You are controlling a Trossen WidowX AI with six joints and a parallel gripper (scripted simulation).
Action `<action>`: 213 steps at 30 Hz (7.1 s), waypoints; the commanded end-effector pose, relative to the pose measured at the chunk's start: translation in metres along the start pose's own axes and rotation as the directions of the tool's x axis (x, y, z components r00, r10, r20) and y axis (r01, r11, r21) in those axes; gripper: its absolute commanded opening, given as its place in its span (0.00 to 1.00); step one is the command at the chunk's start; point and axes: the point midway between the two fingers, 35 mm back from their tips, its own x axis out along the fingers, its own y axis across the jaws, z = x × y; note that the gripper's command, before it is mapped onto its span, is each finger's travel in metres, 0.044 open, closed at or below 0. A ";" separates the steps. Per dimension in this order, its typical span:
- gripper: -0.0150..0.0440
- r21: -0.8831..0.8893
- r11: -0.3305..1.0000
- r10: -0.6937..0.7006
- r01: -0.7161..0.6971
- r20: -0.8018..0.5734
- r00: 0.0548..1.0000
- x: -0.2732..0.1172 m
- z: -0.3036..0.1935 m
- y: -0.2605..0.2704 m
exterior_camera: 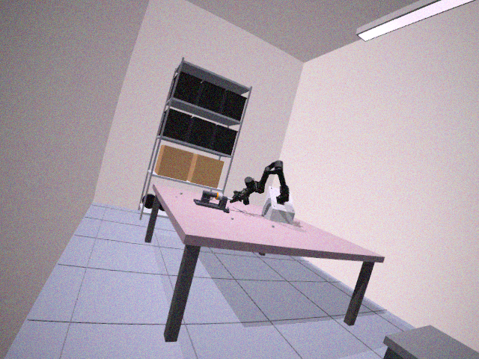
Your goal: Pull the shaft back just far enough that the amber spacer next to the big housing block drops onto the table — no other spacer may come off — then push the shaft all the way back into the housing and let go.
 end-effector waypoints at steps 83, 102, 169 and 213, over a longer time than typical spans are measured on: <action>0.25 -0.002 1.000 0.001 -0.001 0.002 1.000 -0.007 0.008 0.000; 0.25 -0.002 1.000 0.001 -0.001 0.002 1.000 -0.009 0.009 0.000; 0.25 -0.002 1.000 0.001 -0.001 0.002 1.000 -0.013 0.014 0.000; 0.25 -0.002 1.000 0.001 -0.001 0.003 1.000 -0.017 0.017 0.000</action>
